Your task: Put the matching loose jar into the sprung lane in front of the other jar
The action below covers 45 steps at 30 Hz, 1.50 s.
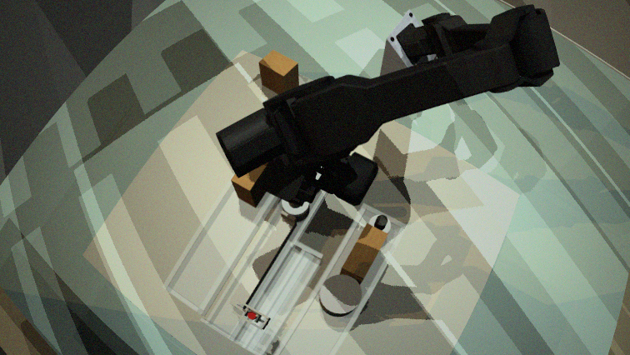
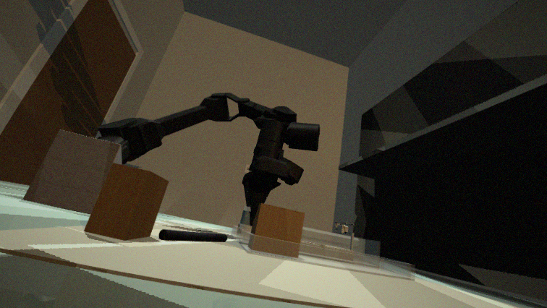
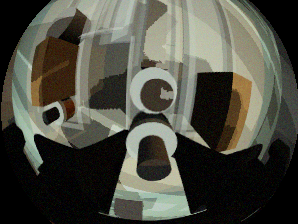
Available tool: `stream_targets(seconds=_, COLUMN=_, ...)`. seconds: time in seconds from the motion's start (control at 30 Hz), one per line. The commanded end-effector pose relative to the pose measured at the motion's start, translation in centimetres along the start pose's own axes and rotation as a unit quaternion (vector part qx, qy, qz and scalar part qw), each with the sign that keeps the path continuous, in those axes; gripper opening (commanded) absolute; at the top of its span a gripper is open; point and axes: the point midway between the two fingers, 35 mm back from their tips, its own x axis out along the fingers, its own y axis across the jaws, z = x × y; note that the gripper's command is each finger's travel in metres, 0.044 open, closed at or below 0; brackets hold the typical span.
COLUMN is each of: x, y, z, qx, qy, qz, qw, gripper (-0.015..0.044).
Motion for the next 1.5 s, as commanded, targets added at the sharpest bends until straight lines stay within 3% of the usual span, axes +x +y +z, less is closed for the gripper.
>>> stream_targets(seconds=0.0, x=-0.19, y=0.25, z=0.94, qx=-0.006, qy=-0.011, qz=0.003, qw=1.000, gripper=0.0000)
stream_targets(seconds=1.47, x=-0.46, y=0.32, z=1.78, qx=-0.007, qy=-0.011, qz=0.003, qw=1.000, gripper=0.0000)
